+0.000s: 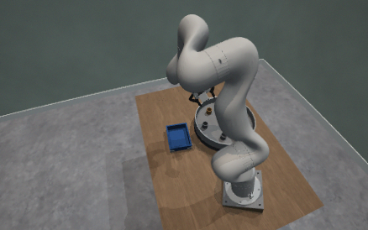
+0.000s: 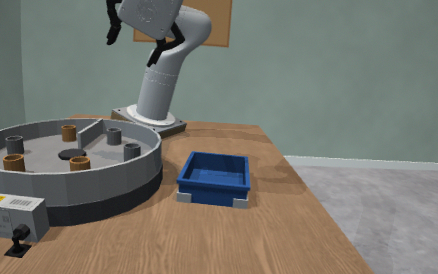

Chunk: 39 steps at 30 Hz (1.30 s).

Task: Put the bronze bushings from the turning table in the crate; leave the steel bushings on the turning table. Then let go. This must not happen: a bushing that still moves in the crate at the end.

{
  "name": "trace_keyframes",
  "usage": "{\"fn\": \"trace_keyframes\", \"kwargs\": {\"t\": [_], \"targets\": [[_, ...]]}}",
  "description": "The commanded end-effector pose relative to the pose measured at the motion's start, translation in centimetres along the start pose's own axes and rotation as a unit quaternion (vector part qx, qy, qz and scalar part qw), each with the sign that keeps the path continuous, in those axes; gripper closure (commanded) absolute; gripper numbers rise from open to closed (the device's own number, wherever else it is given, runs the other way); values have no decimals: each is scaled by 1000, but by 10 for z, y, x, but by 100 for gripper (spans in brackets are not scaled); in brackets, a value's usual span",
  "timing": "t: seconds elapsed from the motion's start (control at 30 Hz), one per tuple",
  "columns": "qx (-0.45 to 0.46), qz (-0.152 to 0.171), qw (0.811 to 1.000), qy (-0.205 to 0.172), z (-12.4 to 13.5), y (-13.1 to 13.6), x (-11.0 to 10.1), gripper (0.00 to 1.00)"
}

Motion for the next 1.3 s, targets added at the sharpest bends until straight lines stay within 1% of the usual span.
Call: {"fn": "trace_keyframes", "kwargs": {"t": [0.0, 0.53, 0.6, 0.63, 0.7, 0.77, 0.87, 1.03, 1.1, 1.13, 1.2, 1.27], "targets": [[0, 0, 1000, -1, 0, 0, -1, 0], [0, 0, 1000, -1, 0, 0, -1, 0], [7, 4, 1000, 1, -1, -2, 1, 0], [20, 12, 1000, 5, -3, -4, 5, 0], [76, 44, 996, 21, -12, -16, 21, 0], [98, 55, 993, 27, -15, -20, 26, 0], [148, 80, 985, 39, -23, -29, 39, 0], [229, 118, 965, 57, -35, -42, 57, 0], [229, 118, 965, 57, -35, -42, 57, 0], [276, 137, 949, 66, -41, -49, 67, 0], [294, 145, 942, 69, -44, -52, 71, 0], [326, 157, 929, 75, -48, -57, 77, 0]]}}
Point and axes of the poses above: the point where the finger pads meet when closed, its own x axis out along the fingers, its own y axis across the jaws, z = x × y, the point moved 4 cm from there along -x, back along the fingers, and after that the axes turned 15 degrees about x, right-handed, at the moved point
